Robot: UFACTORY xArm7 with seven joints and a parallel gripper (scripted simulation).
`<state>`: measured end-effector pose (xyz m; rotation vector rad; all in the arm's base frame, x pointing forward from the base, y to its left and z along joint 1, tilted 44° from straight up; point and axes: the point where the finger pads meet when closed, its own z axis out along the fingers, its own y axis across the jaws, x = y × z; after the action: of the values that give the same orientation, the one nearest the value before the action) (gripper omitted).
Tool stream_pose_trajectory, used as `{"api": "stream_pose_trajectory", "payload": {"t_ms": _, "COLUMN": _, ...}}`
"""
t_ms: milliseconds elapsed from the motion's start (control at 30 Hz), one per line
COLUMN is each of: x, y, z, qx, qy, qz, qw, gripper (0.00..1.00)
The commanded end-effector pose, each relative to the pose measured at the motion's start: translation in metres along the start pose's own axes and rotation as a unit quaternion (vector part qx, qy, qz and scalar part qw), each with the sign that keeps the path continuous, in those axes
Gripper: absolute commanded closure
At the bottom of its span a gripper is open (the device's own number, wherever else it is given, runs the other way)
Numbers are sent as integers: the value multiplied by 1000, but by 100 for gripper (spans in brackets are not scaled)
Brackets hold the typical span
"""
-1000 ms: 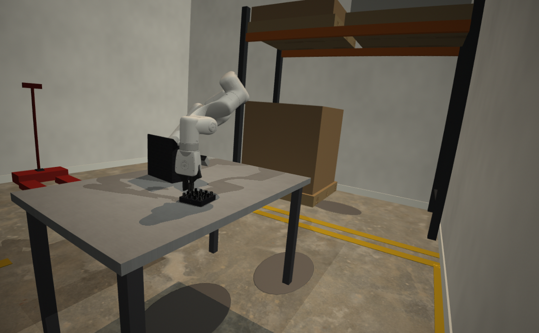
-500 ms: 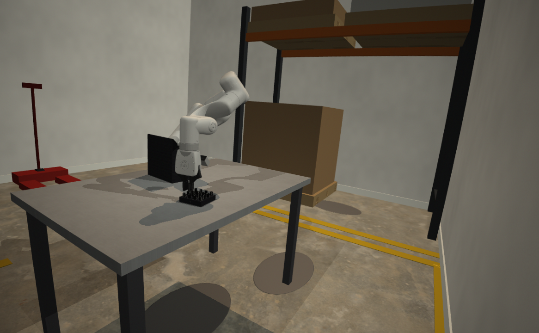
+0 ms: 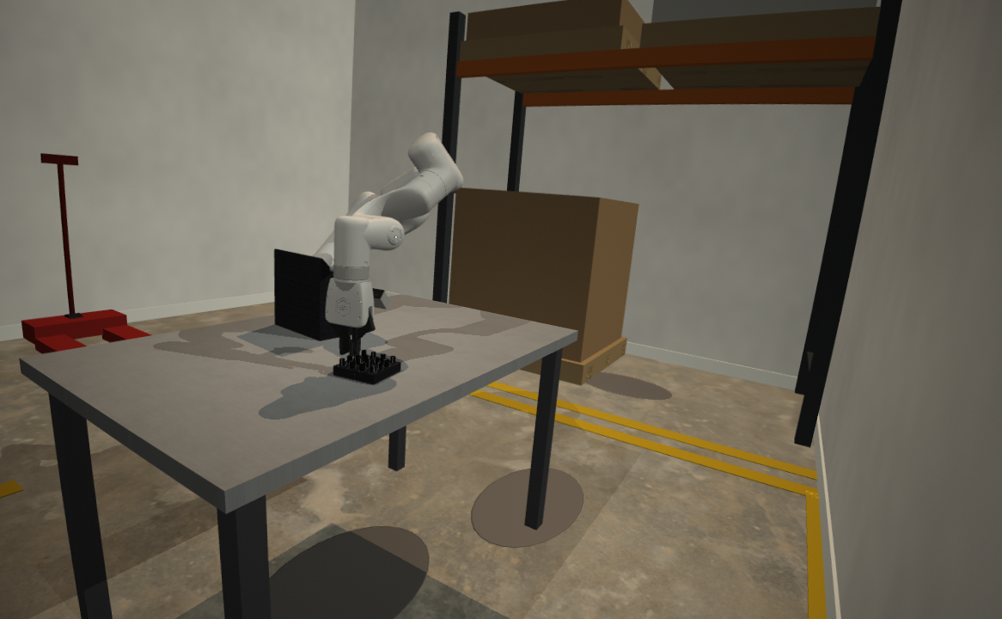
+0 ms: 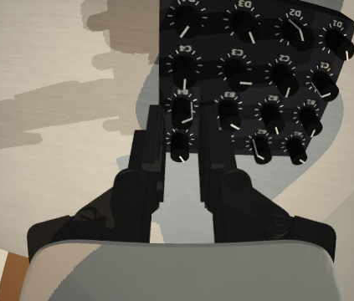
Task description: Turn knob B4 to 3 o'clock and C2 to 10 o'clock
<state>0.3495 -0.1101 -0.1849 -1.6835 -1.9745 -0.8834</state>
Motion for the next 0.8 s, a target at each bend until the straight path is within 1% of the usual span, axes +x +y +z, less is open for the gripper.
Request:
{"api": "stream_pose_trajectory", "payload": {"t_ms": 0, "x": -2, "y": 0, "z": -2, "qx": -1, "qy": -2, "qz": 0, "qw": 1000, "gripper": 81}}
{"api": "stream_pose_trajectory", "payload": {"t_ms": 767, "x": -2, "y": 0, "z": 8, "qx": -1, "qy": -2, "qz": 0, "qw": 1000, "gripper": 81}}
